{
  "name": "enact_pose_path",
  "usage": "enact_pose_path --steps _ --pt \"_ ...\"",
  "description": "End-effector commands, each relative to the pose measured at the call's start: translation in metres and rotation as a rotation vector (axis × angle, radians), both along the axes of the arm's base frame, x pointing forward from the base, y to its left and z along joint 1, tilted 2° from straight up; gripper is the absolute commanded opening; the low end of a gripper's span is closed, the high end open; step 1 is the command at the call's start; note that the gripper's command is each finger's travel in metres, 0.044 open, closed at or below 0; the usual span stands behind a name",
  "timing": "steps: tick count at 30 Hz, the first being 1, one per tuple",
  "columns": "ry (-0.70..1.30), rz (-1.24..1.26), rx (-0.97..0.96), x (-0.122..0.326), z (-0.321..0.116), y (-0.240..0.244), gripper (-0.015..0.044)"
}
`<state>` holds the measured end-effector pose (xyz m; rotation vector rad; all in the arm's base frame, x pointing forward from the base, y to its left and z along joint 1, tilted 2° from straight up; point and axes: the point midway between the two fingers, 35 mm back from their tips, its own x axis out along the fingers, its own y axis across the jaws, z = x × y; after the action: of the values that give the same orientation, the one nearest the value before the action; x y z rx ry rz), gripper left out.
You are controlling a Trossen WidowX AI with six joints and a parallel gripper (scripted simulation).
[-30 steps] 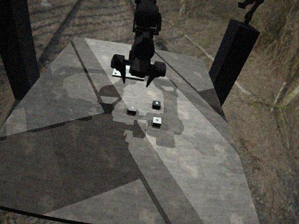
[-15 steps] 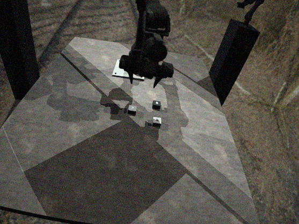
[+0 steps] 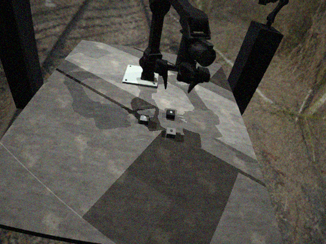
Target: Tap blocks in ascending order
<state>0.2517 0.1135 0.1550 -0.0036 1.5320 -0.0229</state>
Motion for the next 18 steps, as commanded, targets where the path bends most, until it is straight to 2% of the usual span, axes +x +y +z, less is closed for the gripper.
enact_pose_path --steps 1,10,18 --pt "-0.002 -0.003 -0.002 0.0 0.0 0.0 0.04" --pt "-0.002 -0.003 -0.002 0.001 0.0 0.001 0.04" --pt "-0.007 -0.003 -0.001 0.075 0.009 0.009 0.04"
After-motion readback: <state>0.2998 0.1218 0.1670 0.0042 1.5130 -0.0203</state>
